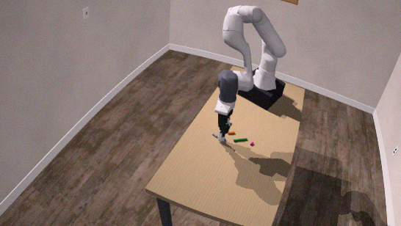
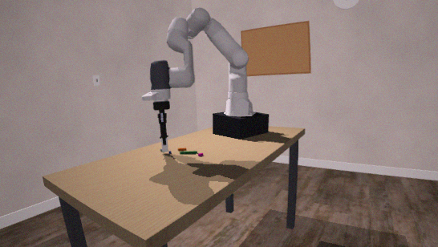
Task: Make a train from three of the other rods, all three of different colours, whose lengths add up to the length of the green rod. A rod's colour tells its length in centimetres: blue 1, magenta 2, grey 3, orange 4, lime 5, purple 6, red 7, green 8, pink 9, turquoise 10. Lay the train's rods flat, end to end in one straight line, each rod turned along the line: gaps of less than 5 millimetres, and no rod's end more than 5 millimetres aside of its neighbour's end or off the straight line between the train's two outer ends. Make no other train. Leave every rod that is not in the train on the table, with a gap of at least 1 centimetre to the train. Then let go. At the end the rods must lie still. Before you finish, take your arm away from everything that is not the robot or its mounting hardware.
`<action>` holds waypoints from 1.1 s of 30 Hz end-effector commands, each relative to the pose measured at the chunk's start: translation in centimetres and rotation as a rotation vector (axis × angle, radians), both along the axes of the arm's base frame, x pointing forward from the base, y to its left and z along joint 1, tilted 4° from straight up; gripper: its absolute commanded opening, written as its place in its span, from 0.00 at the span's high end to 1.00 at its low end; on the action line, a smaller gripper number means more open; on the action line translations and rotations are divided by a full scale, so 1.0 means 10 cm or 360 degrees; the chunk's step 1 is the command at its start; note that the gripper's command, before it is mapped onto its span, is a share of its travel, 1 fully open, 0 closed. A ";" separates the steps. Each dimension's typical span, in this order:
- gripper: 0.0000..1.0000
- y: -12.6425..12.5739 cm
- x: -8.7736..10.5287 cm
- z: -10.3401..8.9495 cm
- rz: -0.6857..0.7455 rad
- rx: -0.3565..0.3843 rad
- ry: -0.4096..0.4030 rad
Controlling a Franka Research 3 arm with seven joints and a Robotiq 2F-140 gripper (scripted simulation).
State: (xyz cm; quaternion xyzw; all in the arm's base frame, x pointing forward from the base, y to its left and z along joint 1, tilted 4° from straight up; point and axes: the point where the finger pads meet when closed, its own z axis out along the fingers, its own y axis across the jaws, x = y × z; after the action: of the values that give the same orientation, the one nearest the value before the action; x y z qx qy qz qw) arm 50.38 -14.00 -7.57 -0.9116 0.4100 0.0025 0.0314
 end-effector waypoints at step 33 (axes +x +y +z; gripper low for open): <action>0.97 0.01 0.01 -0.10 -0.0003 0.0000 -0.0003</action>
State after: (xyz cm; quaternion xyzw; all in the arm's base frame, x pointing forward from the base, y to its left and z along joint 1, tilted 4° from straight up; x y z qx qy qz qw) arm 50.28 -13.81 -8.65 -0.9118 0.4093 0.0034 0.0316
